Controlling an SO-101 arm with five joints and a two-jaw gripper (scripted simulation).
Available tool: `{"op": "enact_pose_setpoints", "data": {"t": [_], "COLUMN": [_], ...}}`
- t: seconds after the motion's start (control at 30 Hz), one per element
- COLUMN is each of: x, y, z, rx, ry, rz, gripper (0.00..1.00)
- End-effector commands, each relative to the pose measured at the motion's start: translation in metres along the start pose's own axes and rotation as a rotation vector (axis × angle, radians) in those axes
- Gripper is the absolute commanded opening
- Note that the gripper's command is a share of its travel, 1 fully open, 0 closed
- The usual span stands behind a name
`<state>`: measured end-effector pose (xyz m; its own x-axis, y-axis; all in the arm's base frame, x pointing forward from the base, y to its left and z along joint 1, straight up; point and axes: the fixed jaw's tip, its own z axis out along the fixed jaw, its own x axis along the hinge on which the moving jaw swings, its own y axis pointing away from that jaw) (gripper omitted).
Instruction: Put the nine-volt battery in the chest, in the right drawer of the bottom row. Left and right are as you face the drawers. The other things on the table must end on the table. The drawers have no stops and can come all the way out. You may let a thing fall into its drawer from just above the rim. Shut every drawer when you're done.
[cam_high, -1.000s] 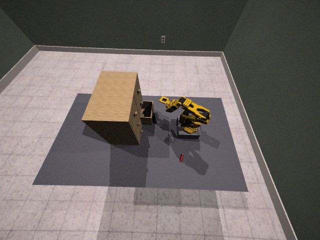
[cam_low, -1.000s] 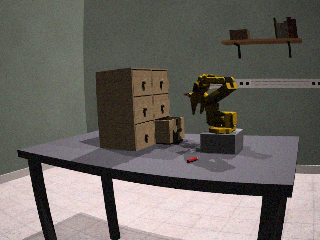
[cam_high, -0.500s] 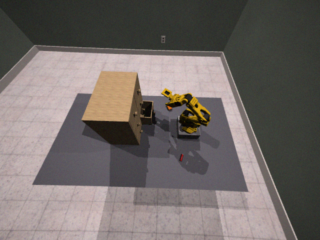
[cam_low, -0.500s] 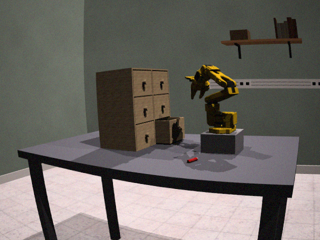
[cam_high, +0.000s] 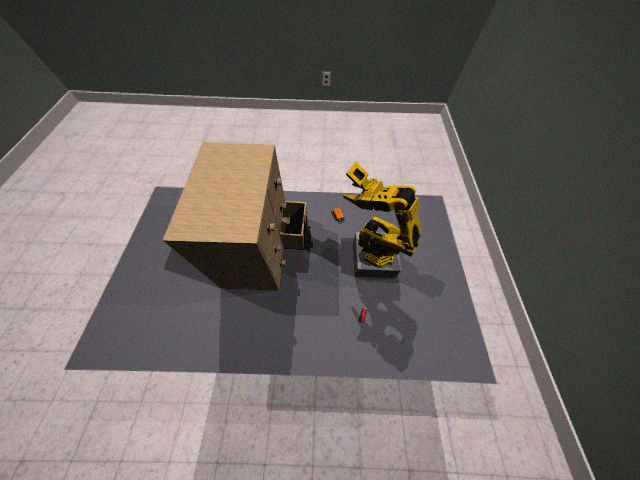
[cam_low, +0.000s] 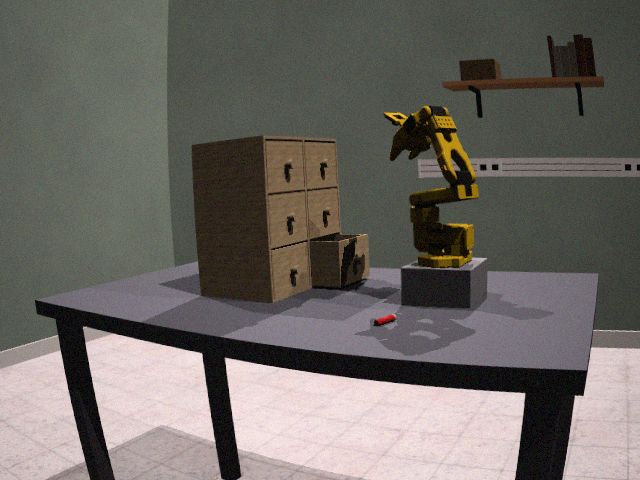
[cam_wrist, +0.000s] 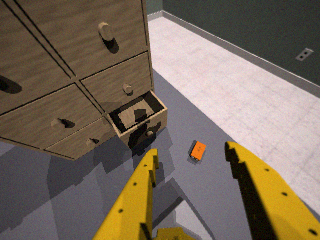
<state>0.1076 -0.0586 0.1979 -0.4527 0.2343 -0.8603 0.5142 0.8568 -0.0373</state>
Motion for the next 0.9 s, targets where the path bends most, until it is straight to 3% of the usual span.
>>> {"op": "enact_pose_setpoints", "data": {"t": [0.0,0.27,0.77,0.87], "x": [-0.001,-0.001,0.007,0.008], "y": [-0.002,-0.002,-0.059,-0.062], "z": [-0.002,-0.002,-0.012,-0.013], "rx": [0.010,0.010,0.433,0.458], "ry": [-0.002,-0.002,0.014,0.015], "rz": [0.016,0.016,0.265,0.280], "gripper": [0.28,0.30,0.30,0.30]}}
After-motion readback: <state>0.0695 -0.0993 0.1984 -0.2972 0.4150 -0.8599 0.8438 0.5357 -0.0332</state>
